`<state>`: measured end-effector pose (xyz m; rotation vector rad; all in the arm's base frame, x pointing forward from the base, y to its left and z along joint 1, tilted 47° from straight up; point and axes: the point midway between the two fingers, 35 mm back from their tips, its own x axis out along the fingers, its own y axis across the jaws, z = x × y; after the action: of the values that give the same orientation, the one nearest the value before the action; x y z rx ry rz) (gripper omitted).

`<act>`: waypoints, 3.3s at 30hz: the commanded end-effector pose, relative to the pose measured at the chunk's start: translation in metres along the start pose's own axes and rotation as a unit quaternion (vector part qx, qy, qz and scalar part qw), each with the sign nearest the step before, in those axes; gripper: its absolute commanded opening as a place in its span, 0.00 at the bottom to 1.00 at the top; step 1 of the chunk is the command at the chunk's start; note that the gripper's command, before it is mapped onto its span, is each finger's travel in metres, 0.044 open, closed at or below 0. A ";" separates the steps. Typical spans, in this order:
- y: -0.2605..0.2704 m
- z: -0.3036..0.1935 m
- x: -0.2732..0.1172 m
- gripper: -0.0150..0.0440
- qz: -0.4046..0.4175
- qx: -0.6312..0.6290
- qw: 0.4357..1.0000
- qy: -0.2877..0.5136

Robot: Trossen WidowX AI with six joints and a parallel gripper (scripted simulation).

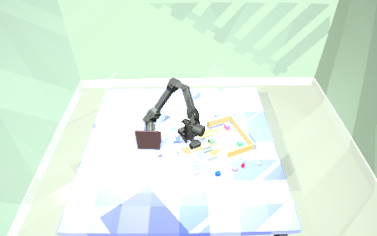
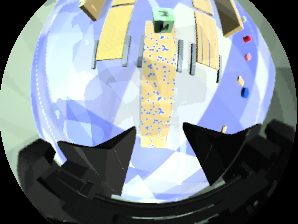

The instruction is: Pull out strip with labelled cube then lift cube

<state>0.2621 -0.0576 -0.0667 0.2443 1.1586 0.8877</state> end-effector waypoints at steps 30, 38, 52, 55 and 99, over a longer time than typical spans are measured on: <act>-0.018 0.126 -0.022 1.00 -0.001 -0.004 1.000 -0.004; -0.020 0.159 -0.024 1.00 -0.001 -0.005 1.000 -0.005; -0.021 0.170 -0.010 0.68 -0.001 -0.005 1.000 -0.005; -0.021 0.170 -0.005 0.68 -0.001 -0.005 1.000 -0.005; -0.016 0.169 0.024 0.25 0.000 0.022 1.000 -0.010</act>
<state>0.4216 -0.0043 -0.0270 0.2487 1.1507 0.8829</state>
